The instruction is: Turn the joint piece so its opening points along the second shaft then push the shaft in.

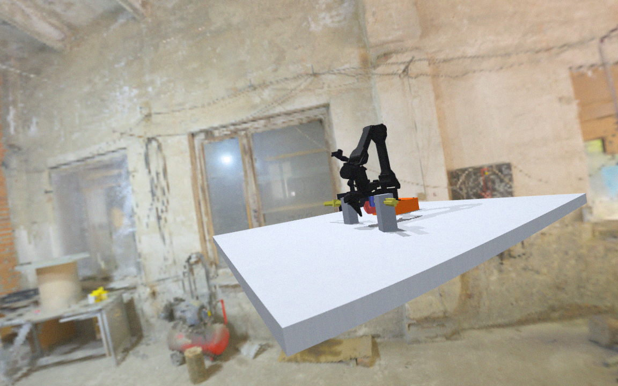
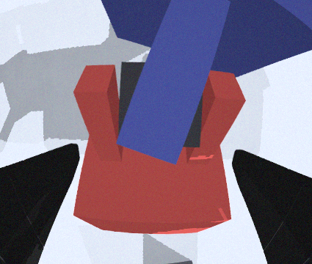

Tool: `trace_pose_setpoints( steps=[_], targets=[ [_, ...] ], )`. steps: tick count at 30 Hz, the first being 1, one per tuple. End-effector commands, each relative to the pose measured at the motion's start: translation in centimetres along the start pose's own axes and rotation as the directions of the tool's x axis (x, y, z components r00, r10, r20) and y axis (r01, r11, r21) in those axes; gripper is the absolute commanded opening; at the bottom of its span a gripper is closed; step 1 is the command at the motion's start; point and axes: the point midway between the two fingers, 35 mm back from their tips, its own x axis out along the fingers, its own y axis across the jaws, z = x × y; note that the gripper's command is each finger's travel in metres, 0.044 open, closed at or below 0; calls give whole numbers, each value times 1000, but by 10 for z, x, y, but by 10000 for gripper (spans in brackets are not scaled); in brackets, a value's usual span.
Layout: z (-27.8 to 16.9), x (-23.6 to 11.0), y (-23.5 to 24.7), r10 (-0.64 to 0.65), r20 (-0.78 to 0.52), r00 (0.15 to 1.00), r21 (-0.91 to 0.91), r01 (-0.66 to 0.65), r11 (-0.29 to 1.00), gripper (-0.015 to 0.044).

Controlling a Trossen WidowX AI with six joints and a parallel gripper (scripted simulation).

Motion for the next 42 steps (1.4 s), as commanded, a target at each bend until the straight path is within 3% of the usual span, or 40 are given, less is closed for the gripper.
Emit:
trace_pose_setpoints(
  steps=[1, 7, 17, 42],
  targets=[
    [-2, 9, 3, 9, -2, 1000, 5, -9, 1000, 440],
    [-2, 16, 3, 9, -2, 1000, 5, -9, 1000, 440],
    [-2, 16, 3, 9, -2, 1000, 5, -9, 1000, 182],
    [-2, 16, 3, 9, -2, 1000, 5, -9, 1000, 182]
  ],
)
